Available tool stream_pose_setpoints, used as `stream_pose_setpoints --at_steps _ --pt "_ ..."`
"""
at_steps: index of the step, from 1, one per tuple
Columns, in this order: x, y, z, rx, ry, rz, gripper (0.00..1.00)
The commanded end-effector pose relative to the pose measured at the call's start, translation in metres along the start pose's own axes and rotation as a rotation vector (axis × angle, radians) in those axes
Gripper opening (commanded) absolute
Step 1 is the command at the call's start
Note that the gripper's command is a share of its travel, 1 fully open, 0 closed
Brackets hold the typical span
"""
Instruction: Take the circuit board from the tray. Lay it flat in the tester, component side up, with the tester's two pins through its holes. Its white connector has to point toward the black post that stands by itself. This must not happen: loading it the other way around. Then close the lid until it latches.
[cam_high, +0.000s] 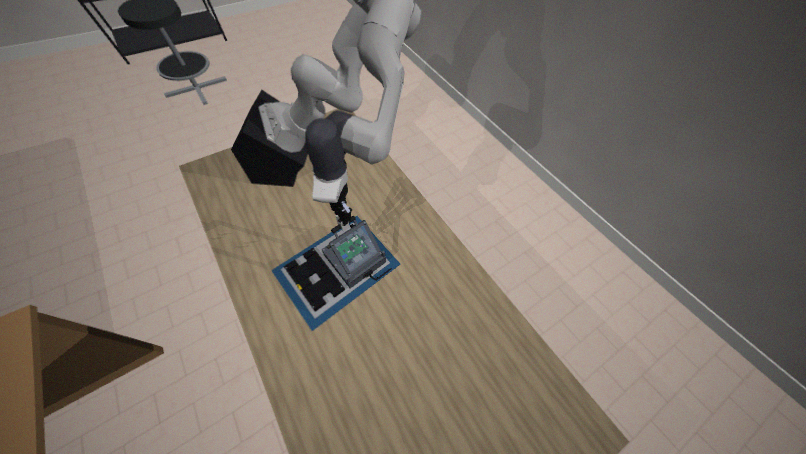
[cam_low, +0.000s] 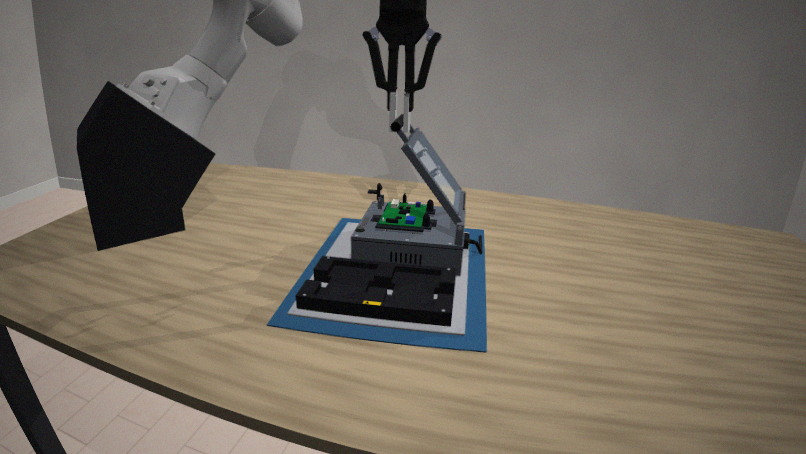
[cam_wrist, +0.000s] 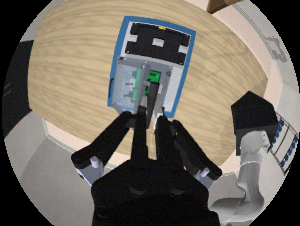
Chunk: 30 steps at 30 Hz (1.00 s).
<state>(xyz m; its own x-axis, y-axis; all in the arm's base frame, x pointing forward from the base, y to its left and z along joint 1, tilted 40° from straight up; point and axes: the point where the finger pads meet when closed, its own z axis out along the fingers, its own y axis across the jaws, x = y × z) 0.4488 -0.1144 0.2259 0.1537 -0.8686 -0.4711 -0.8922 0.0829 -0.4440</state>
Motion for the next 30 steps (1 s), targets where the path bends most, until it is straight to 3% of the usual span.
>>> stream_pose_setpoints --at_steps 1,20,30 --pt "-0.001 0.008 0.008 -0.005 -0.004 -0.009 0.0" --pt "-0.001 0.032 0.033 -0.005 -0.004 -0.009 0.0" --pt "-0.001 0.048 0.057 -0.005 -0.003 -0.009 0.0"
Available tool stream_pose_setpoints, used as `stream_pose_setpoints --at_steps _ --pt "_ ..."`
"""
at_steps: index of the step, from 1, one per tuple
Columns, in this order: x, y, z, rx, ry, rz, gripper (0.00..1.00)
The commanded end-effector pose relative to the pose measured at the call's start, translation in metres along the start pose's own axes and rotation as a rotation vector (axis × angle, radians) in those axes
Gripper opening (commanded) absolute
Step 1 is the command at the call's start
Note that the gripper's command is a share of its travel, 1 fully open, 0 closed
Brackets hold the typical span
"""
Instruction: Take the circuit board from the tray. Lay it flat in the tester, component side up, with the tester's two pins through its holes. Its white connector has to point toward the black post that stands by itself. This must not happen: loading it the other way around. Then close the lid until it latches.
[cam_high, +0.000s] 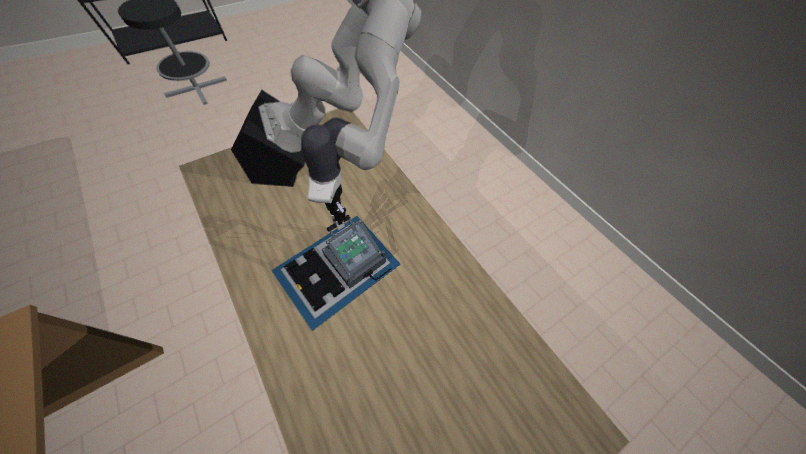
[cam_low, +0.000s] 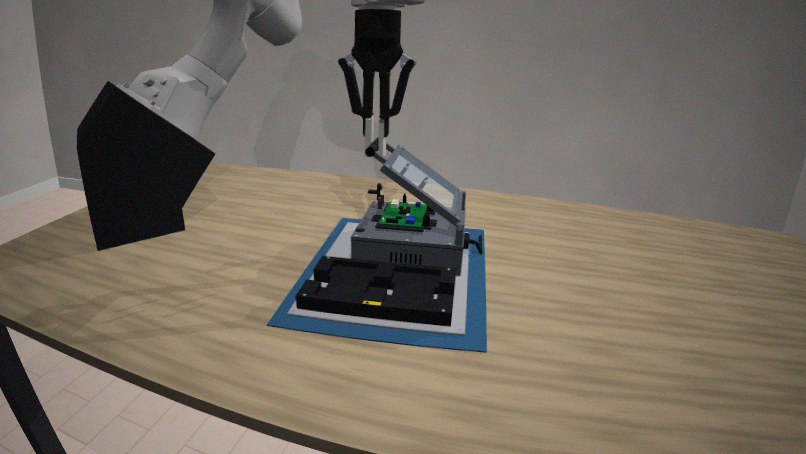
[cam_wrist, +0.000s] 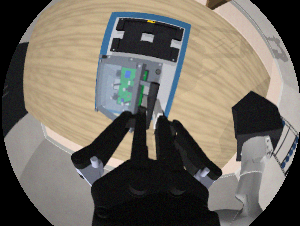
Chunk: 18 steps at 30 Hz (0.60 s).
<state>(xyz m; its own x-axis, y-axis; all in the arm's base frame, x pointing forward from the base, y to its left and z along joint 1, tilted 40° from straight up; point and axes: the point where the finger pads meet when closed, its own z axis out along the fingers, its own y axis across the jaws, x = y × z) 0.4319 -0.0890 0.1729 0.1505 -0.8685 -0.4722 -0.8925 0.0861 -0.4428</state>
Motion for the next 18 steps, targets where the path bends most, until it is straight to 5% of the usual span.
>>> stream_pose_setpoints --at_steps 1,18 --pt "-0.001 0.009 0.014 -0.005 -0.004 -0.012 0.0" --pt "-0.001 0.023 0.048 -0.005 -0.004 -0.012 0.0"
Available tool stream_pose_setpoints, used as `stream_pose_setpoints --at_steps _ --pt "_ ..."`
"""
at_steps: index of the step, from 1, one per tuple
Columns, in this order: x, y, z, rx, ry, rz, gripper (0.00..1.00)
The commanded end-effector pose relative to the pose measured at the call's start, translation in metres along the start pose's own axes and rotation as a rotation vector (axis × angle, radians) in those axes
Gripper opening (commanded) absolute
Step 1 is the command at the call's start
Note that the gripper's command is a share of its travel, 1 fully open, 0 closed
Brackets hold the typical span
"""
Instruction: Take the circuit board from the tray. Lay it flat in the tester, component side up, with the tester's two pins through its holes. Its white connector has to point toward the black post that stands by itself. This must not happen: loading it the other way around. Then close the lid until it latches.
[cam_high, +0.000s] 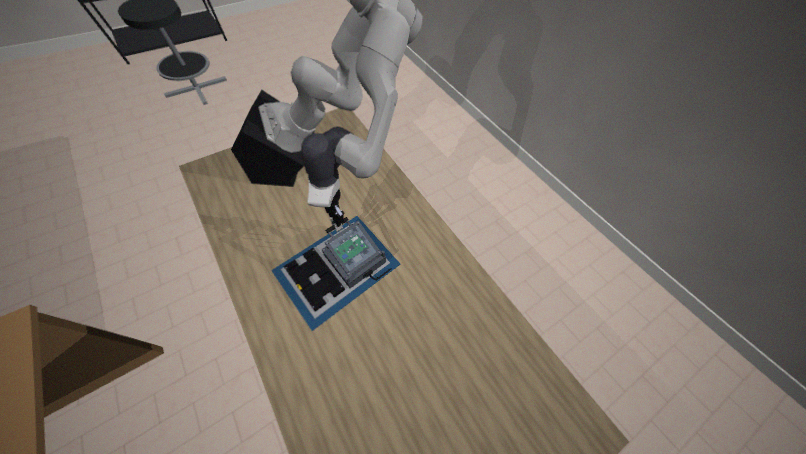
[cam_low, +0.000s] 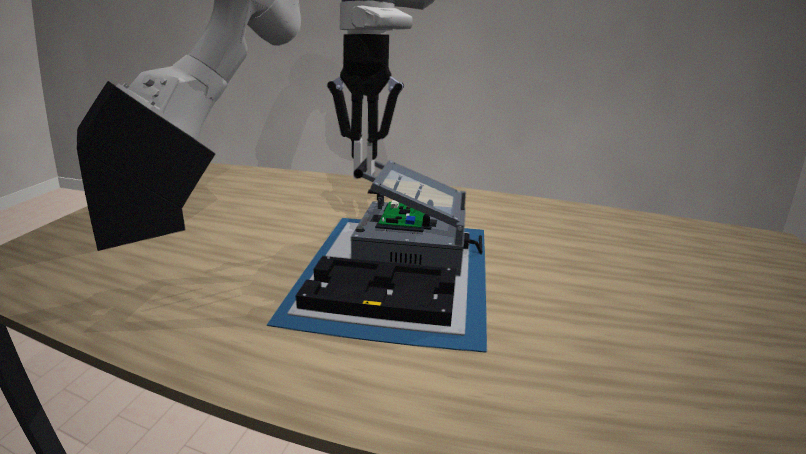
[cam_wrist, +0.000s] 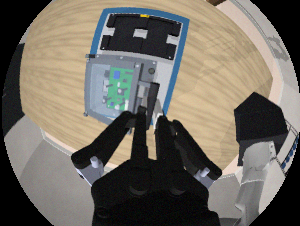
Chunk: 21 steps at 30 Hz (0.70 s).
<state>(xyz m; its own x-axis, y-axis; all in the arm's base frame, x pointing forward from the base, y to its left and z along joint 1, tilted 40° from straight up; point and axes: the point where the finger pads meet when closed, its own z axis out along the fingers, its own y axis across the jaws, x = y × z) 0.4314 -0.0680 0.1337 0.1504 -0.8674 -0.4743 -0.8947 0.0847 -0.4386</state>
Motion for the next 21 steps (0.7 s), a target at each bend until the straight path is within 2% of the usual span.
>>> stream_pose_setpoints --at_steps 1,21 --pt "-0.001 0.004 0.01 0.0 -0.002 -0.013 0.0" --pt "-0.001 0.009 0.034 0.0 -0.002 -0.013 0.0"
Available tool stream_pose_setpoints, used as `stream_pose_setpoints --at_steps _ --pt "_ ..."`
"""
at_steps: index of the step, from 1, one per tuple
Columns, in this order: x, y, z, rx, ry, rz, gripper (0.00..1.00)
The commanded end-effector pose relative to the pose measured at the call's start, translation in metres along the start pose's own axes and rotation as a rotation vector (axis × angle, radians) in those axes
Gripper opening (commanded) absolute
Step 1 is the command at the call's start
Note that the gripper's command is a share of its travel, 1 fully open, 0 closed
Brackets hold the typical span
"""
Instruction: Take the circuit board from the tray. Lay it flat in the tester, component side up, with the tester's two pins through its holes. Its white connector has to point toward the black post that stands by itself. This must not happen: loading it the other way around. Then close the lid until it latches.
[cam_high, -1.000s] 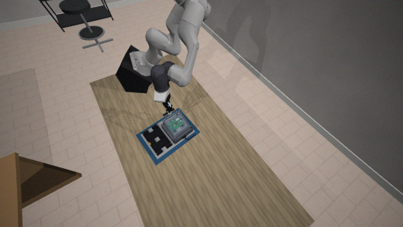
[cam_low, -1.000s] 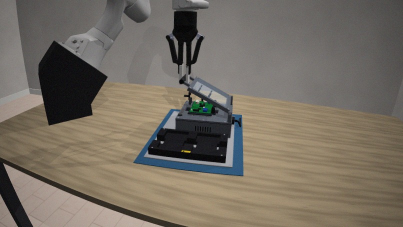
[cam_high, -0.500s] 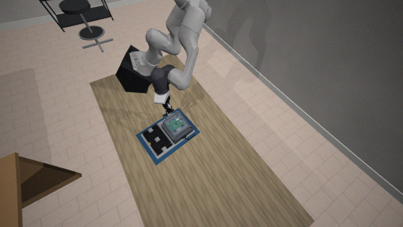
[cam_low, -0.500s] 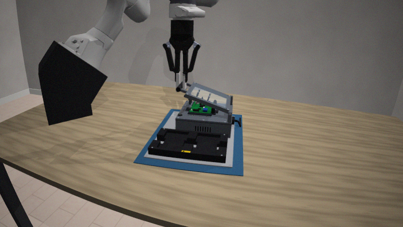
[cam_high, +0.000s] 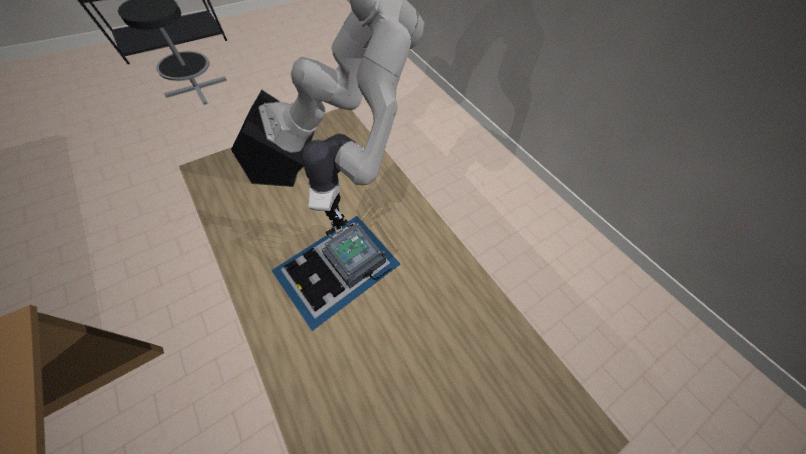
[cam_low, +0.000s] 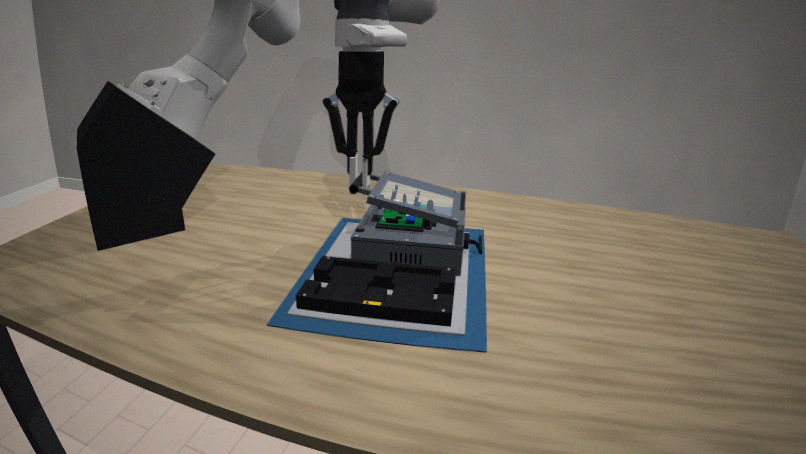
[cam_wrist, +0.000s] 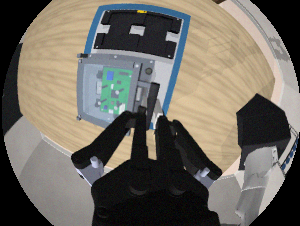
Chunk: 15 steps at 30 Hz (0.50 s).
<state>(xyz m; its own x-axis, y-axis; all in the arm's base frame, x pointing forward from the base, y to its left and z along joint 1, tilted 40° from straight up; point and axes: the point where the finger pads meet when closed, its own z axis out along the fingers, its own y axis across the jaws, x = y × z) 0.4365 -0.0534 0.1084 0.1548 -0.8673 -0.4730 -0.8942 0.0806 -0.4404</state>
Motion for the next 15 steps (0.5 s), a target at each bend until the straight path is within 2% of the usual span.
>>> stream_pose_setpoints --at_steps 1,15 --pt "-0.001 0.001 0.005 0.0 -0.001 -0.009 0.0" --pt "-0.001 0.002 0.017 0.0 -0.001 -0.009 0.0"
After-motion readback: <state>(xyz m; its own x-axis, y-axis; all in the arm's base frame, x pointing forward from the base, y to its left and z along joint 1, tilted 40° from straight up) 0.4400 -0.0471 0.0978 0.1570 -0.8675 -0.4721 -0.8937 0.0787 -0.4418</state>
